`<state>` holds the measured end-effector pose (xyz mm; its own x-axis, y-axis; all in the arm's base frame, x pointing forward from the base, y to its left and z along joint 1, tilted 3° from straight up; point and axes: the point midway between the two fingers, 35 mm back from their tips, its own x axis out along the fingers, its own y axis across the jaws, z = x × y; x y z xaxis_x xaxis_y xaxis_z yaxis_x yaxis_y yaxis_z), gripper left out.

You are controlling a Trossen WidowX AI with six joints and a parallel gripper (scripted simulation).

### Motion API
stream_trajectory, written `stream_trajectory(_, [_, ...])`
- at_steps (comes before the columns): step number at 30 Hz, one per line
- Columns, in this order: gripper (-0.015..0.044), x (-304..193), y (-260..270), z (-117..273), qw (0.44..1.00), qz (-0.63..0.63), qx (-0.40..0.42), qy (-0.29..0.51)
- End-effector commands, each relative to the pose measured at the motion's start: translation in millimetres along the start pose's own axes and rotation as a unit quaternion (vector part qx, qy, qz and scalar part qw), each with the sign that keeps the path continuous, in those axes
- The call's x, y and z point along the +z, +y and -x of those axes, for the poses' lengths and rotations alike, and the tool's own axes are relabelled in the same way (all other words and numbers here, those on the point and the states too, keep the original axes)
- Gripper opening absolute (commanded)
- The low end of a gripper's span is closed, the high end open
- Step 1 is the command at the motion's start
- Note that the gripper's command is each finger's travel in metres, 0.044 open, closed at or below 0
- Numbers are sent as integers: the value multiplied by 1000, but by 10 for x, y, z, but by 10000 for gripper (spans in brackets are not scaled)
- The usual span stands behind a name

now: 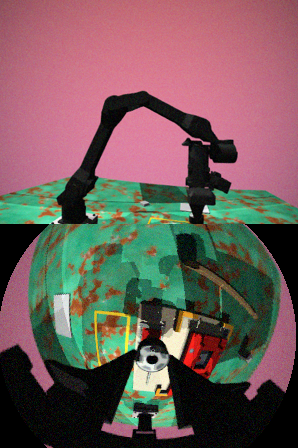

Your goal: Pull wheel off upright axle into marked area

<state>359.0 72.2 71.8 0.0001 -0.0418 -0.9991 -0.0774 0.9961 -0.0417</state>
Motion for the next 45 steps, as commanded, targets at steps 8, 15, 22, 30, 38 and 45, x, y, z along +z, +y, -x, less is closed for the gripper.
stream_trajectory(8, [0,-7,0,348,1000,-2,0,-1])
stream_trajectory(15, [0,-115,237,292,1000,-1,1,0])
stream_trajectory(22, [0,-323,587,327,1000,0,3,0])
stream_trajectory(30, [0,-572,908,354,1000,-2,4,2])
stream_trajectory(38, [0,-577,916,222,1000,-2,4,2])
stream_trajectory(45, [0,-567,922,58,1000,-2,4,2])
